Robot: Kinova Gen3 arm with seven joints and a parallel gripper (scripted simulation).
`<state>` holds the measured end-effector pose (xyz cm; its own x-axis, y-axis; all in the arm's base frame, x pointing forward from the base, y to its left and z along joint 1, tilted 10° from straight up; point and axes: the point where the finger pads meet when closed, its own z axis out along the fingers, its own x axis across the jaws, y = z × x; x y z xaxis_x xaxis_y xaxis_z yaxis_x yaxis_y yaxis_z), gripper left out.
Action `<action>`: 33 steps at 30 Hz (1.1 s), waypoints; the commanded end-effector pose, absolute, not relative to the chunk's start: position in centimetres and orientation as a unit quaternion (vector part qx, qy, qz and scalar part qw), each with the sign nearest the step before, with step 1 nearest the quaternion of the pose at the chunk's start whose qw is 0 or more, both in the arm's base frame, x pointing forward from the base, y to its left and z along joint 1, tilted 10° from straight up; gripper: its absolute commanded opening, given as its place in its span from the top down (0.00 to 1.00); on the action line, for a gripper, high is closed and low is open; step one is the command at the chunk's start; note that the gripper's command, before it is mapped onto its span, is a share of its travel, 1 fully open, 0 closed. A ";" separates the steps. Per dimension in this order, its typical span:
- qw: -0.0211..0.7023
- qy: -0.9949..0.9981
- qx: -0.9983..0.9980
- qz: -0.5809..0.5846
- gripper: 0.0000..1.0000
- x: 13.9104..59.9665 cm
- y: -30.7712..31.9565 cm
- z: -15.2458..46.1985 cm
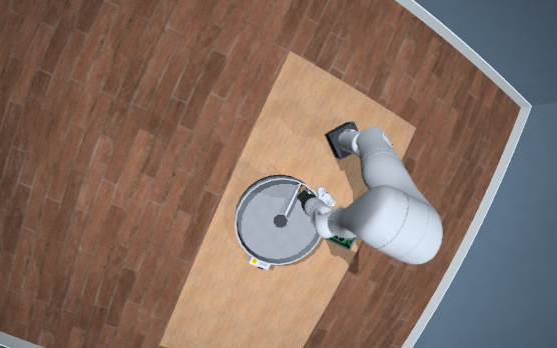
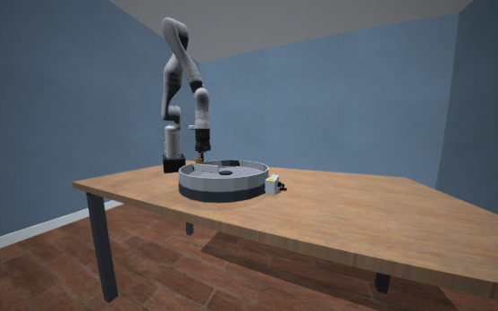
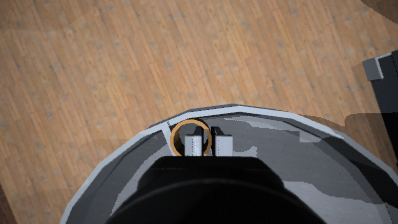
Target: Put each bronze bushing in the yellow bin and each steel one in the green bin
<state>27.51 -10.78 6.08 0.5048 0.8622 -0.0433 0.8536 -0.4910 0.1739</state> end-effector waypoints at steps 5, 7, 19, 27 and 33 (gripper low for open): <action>0.087 0.497 0.863 0.025 1.00 27.5 -10.8 6.4; 0.087 0.497 0.863 0.025 1.00 27.5 -10.8 6.4; 0.087 0.497 0.863 0.025 1.00 27.5 -10.7 6.7; 0.087 0.497 0.863 0.025 1.00 27.4 -10.7 7.0; 0.087 0.497 0.863 0.025 1.00 27.4 -10.7 7.2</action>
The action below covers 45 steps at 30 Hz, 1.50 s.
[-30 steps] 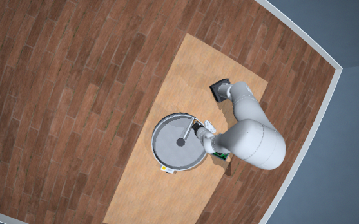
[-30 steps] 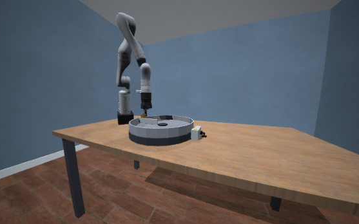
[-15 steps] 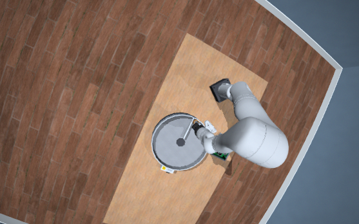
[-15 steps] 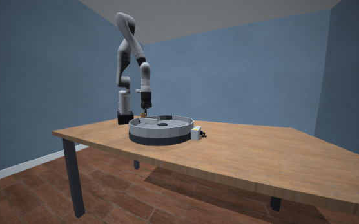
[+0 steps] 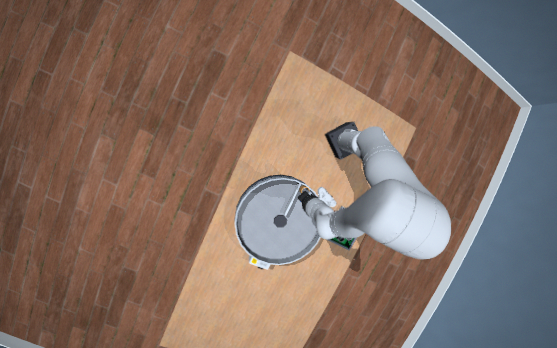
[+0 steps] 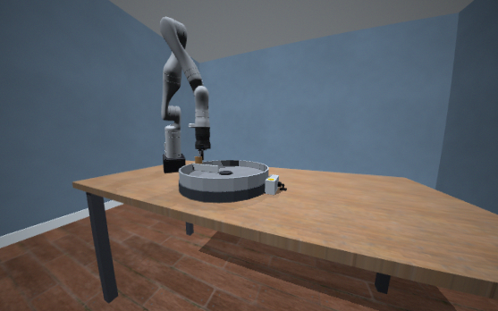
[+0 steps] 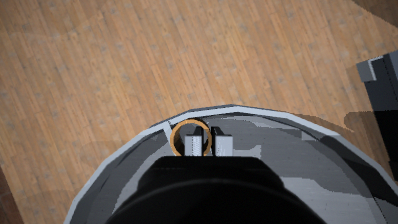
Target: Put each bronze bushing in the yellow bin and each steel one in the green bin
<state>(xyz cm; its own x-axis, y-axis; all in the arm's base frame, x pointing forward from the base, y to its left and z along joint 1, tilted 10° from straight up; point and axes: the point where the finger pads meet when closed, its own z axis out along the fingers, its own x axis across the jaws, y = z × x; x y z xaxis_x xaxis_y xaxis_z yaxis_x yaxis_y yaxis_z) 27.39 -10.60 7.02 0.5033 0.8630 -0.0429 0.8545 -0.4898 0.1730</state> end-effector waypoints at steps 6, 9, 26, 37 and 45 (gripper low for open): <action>0.087 0.497 0.863 0.025 1.00 27.4 -10.7 7.3; 0.087 0.497 0.863 0.025 1.00 27.4 -10.7 7.3; 0.087 0.497 0.863 0.025 1.00 27.3 -10.6 7.9; 0.087 0.497 0.863 0.025 1.00 27.3 -10.5 8.1; 0.087 0.497 0.863 0.025 1.00 27.2 -10.5 8.4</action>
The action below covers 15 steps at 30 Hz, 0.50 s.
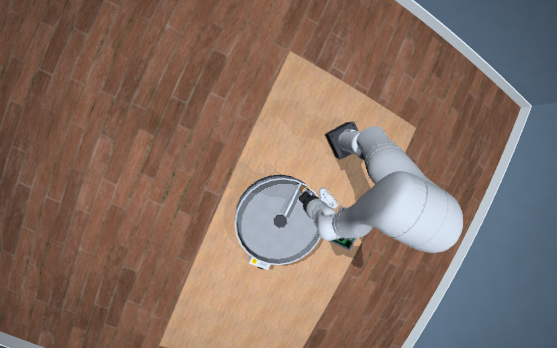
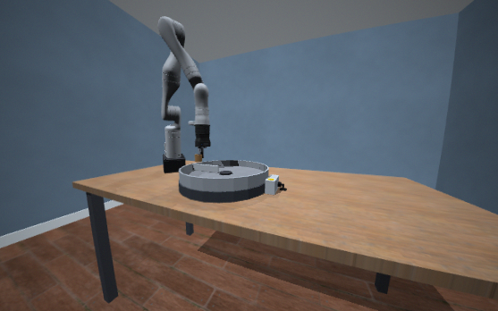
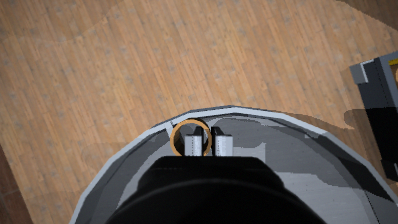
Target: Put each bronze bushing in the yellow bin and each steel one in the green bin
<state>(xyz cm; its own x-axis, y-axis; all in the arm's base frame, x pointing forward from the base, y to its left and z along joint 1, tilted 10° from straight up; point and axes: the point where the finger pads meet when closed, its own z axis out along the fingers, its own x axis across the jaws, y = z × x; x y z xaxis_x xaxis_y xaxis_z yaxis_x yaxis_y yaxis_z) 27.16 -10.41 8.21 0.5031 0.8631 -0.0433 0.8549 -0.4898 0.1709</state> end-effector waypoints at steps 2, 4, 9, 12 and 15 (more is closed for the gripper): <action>0.087 0.497 0.863 0.025 1.00 27.2 -10.5 8.5; 0.087 0.497 0.863 0.025 1.00 27.2 -10.5 8.5; 0.087 0.497 0.863 0.025 1.00 27.2 -10.5 8.5; 0.087 0.497 0.863 0.025 1.00 27.1 -10.3 9.7; 0.087 0.497 0.863 0.025 1.00 27.0 -10.2 10.4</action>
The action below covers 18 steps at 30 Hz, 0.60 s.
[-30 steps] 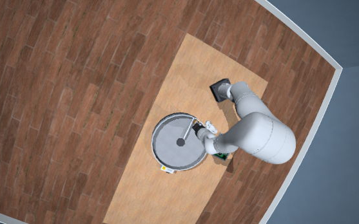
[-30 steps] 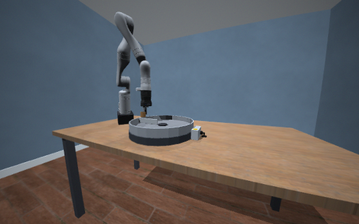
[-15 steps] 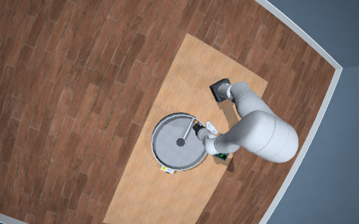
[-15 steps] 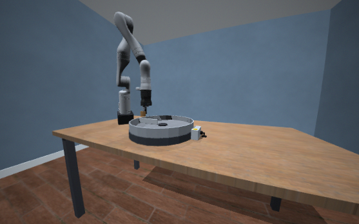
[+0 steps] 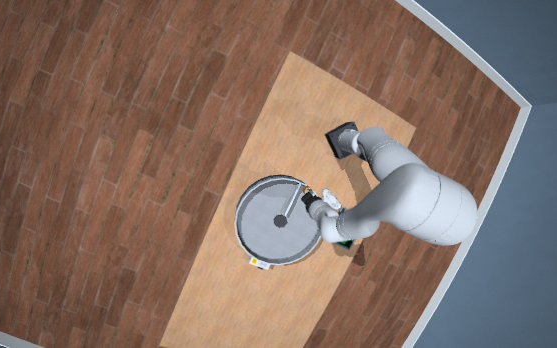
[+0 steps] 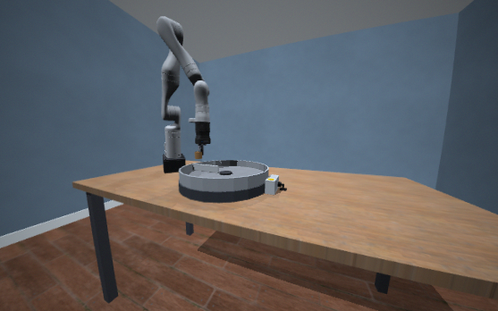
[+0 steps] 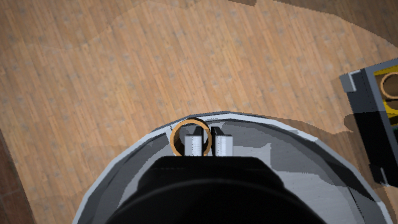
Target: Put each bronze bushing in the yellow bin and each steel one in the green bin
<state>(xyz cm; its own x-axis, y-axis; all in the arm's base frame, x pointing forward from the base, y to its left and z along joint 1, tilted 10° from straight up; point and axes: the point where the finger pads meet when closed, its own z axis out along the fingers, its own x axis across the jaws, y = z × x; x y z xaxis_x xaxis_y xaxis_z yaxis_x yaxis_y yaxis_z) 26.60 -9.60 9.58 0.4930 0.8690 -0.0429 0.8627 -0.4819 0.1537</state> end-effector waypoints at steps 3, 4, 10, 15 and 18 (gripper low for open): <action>0.087 0.497 0.863 0.025 1.00 26.9 -10.2 10.8; 0.087 0.497 0.863 0.025 1.00 26.9 -10.2 10.8; 0.087 0.497 0.863 0.025 1.00 26.7 -10.0 12.4; 0.087 0.497 0.863 0.025 1.00 26.7 -10.0 12.4; 0.087 0.497 0.863 0.025 1.00 26.7 -10.0 12.4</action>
<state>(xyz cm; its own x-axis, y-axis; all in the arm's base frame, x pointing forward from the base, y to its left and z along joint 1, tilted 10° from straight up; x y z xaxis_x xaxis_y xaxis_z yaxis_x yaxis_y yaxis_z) 26.65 -9.91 12.34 0.5040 0.8627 -0.0428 0.8543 -0.4905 0.1719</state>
